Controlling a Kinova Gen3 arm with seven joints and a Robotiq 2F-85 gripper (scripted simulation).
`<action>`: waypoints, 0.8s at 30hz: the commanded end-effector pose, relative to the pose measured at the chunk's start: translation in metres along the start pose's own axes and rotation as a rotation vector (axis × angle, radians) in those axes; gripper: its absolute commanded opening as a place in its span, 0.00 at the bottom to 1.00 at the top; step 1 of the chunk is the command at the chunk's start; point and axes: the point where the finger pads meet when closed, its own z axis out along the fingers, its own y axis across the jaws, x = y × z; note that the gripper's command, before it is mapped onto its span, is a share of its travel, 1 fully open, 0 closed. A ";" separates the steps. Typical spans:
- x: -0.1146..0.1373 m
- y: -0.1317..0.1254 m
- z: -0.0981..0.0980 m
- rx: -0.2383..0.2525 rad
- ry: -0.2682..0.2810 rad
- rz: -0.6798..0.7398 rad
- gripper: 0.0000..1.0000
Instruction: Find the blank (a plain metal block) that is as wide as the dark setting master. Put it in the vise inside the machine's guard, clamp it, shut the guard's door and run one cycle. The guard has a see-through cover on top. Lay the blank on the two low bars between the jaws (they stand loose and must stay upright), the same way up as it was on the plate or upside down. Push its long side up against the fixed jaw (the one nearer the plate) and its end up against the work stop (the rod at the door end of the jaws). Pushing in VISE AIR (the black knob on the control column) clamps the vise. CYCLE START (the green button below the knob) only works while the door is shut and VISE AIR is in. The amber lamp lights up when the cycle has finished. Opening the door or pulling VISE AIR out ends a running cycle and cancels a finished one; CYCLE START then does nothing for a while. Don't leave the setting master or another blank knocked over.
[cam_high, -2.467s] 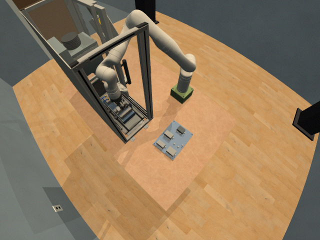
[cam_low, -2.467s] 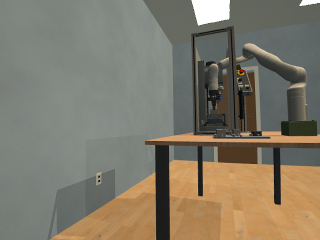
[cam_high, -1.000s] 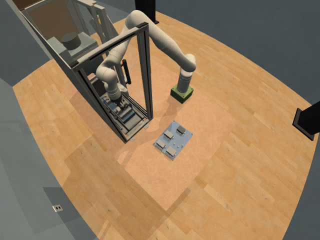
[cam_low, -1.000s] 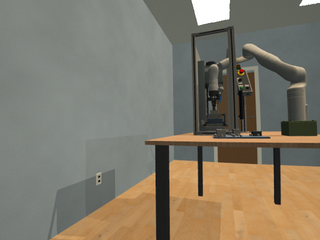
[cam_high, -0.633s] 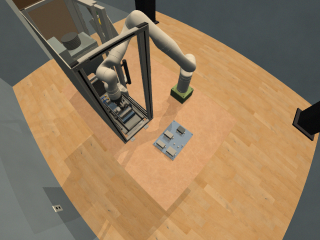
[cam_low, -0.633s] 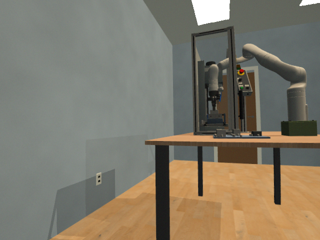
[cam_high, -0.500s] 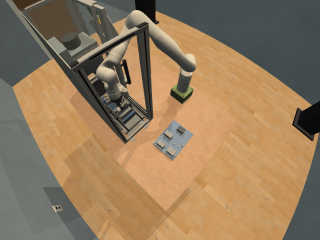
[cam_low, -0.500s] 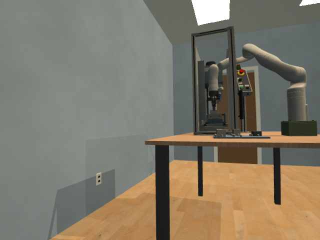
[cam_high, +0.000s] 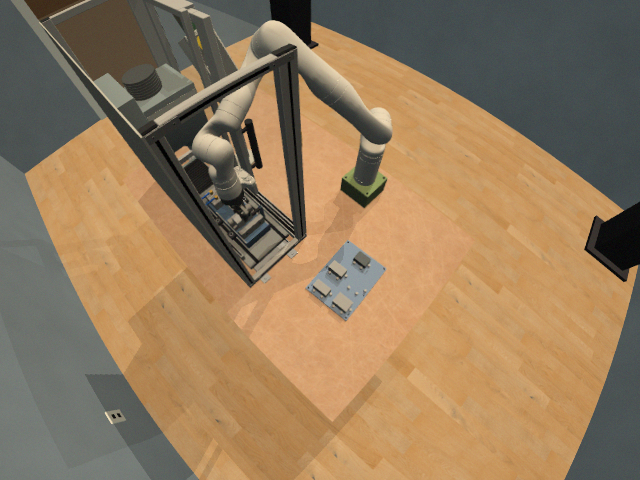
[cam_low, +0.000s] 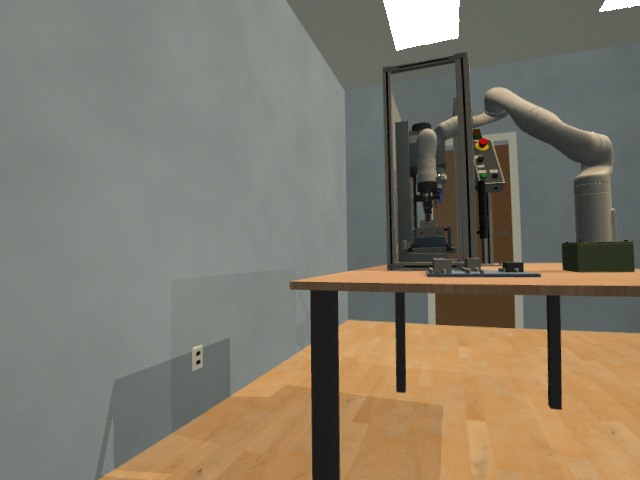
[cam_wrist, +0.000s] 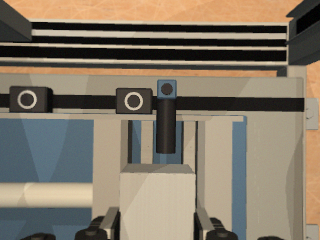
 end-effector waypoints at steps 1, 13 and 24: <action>0.000 0.001 0.002 0.003 0.000 -0.001 0.10; 0.000 0.001 0.003 0.002 0.000 -0.001 0.10; 0.000 0.001 0.004 0.003 0.000 -0.001 0.10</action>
